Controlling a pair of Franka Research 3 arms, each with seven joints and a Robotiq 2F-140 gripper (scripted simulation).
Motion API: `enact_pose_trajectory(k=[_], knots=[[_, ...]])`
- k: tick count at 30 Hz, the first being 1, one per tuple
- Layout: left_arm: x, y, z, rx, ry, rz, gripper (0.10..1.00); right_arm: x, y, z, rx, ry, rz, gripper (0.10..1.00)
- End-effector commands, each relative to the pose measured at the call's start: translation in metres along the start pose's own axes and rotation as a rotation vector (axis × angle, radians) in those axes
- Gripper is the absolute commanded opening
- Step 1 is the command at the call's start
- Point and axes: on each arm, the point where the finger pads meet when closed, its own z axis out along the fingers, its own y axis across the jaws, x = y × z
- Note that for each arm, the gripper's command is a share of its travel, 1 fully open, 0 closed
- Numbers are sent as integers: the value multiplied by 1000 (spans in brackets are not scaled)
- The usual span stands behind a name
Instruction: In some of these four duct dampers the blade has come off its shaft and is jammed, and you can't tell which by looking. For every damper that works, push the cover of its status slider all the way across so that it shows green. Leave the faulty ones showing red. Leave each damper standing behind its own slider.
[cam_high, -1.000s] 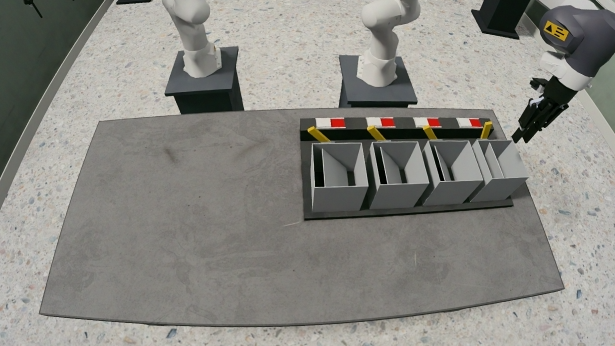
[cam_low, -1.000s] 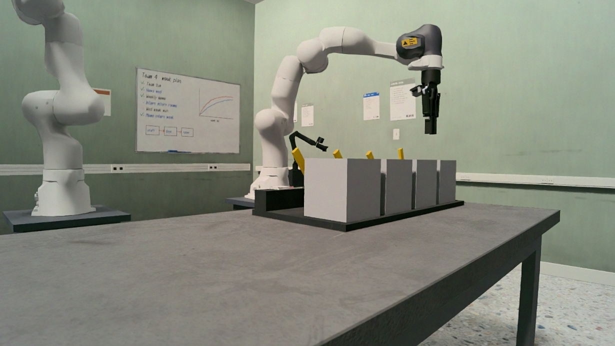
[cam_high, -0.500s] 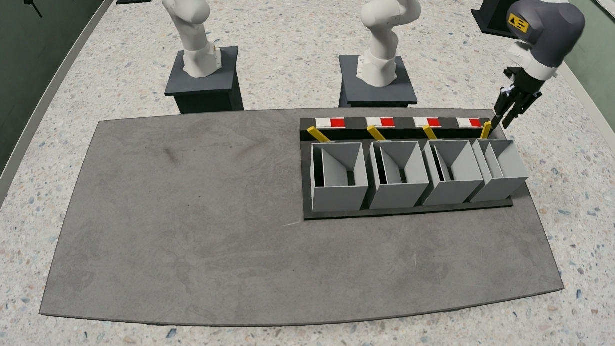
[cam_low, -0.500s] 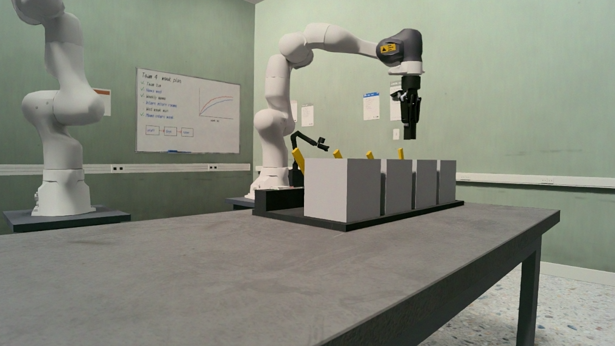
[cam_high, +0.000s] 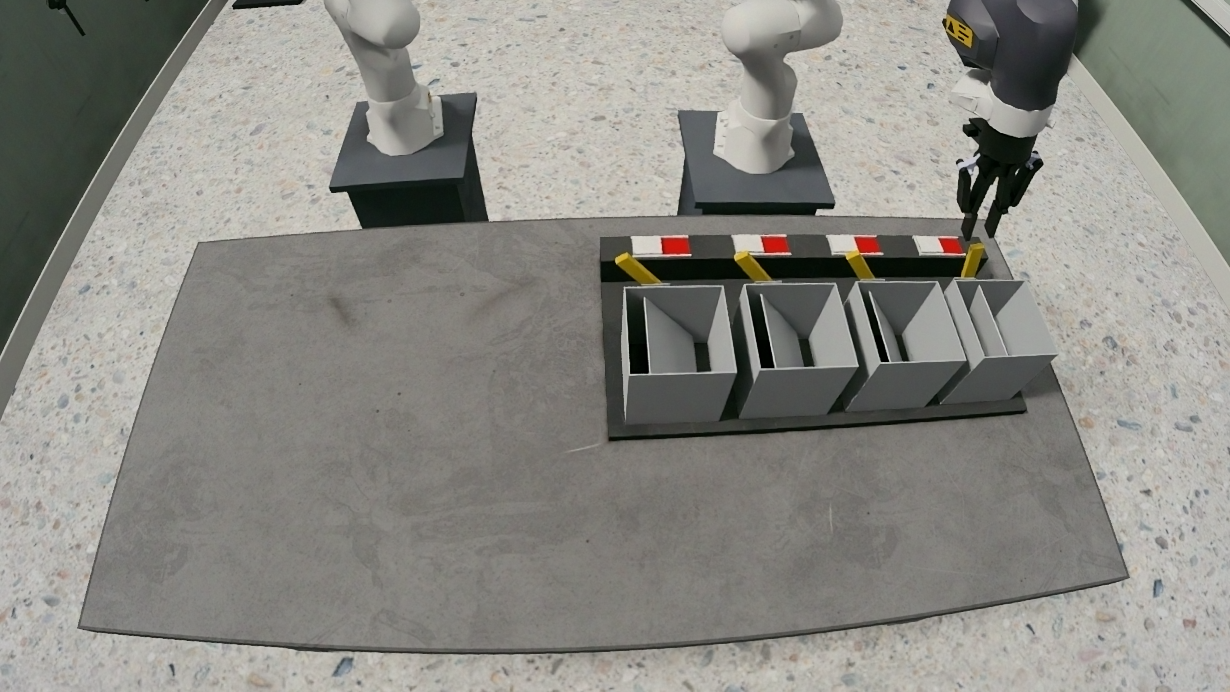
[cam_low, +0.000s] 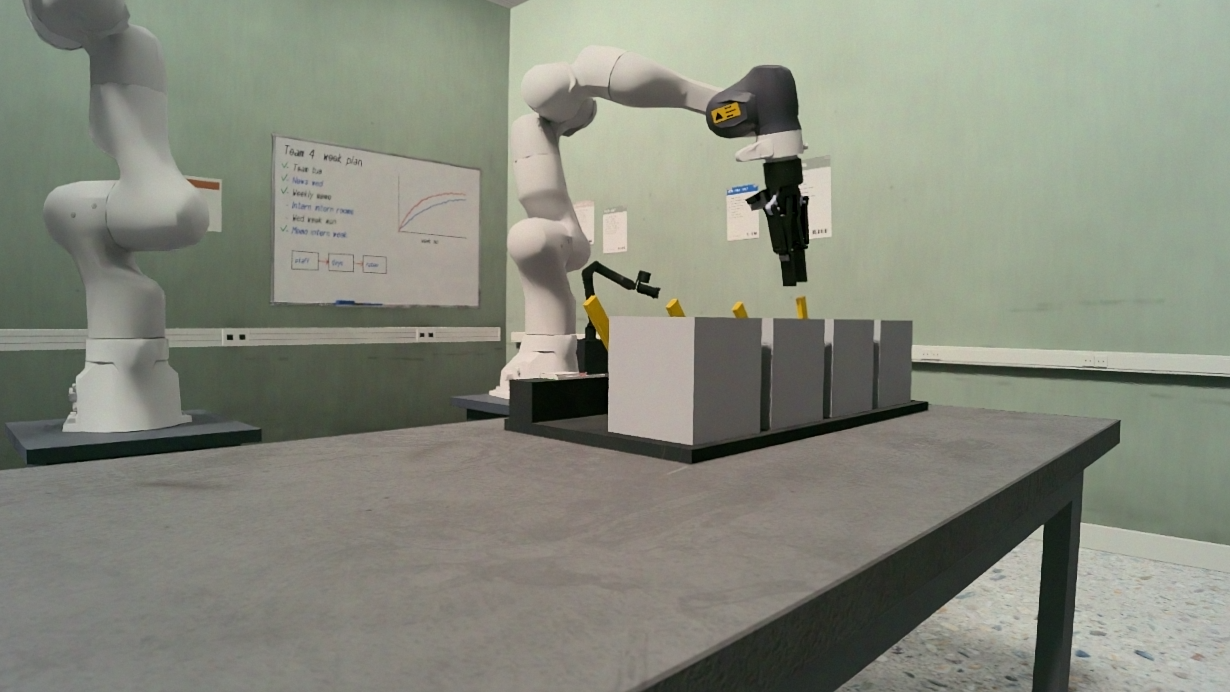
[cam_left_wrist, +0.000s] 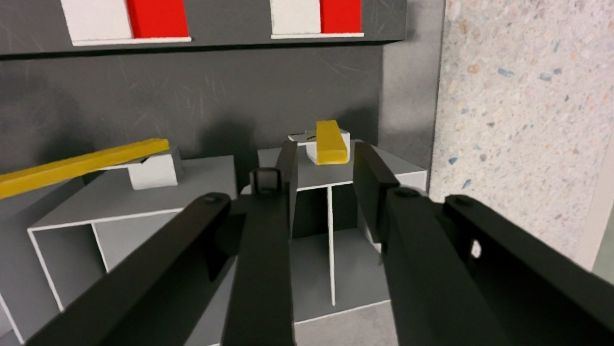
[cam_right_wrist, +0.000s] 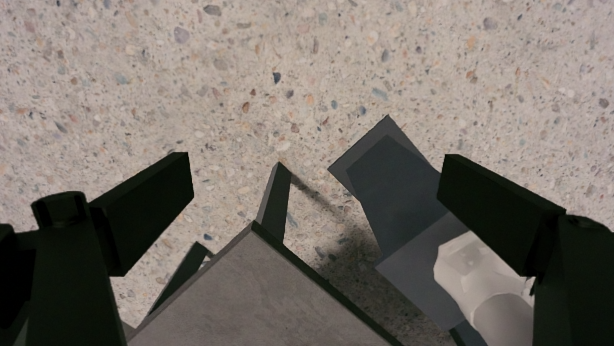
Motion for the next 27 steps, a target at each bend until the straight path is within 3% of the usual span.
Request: enact_pose_trajectory(k=[1, 19, 27], knots=[[-4, 5, -1, -18, -16, -56, 303, 0, 1, 0, -1, 0, 4, 1000], [-4, 5, 2, -18, -16, -56, 303, 0, 1, 0, -1, 0, 4, 1000], [-4, 5, 13, -18, -16, -56, 303, 0, 1, 0, -1, 0, 4, 1000]])
